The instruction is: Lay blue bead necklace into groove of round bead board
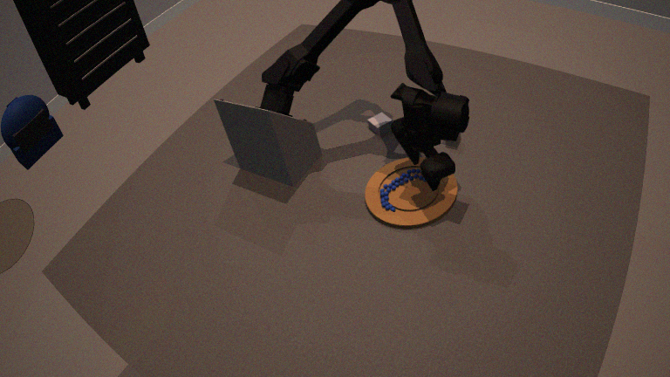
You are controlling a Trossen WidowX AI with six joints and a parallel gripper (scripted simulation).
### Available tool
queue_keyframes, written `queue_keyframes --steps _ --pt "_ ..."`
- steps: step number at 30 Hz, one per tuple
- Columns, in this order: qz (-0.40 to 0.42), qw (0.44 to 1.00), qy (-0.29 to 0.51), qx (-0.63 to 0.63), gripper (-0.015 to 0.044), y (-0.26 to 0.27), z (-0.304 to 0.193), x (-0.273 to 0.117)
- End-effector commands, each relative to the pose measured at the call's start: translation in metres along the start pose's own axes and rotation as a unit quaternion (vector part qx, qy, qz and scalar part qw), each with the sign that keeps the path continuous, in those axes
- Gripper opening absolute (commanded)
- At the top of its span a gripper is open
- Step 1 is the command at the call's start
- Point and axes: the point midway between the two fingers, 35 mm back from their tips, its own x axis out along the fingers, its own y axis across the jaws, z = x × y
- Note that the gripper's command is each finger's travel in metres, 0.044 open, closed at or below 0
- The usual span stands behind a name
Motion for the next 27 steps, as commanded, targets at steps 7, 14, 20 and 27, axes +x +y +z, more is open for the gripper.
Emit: queue_keyframes --steps 7,14,20,27 --pt "0.001 0.984 0.001 -0.18 0.025 0.024 -0.042 -0.029" --pt "0.001 0.981 0.0 -0.196 0.025 0.027 -0.046 -0.029" --pt "-0.002 0.98 0.0 -0.197 0.025 0.025 -0.044 -0.022" --pt "-0.001 0.98 0.0 -0.197 0.025 0.025 -0.045 -0.015"
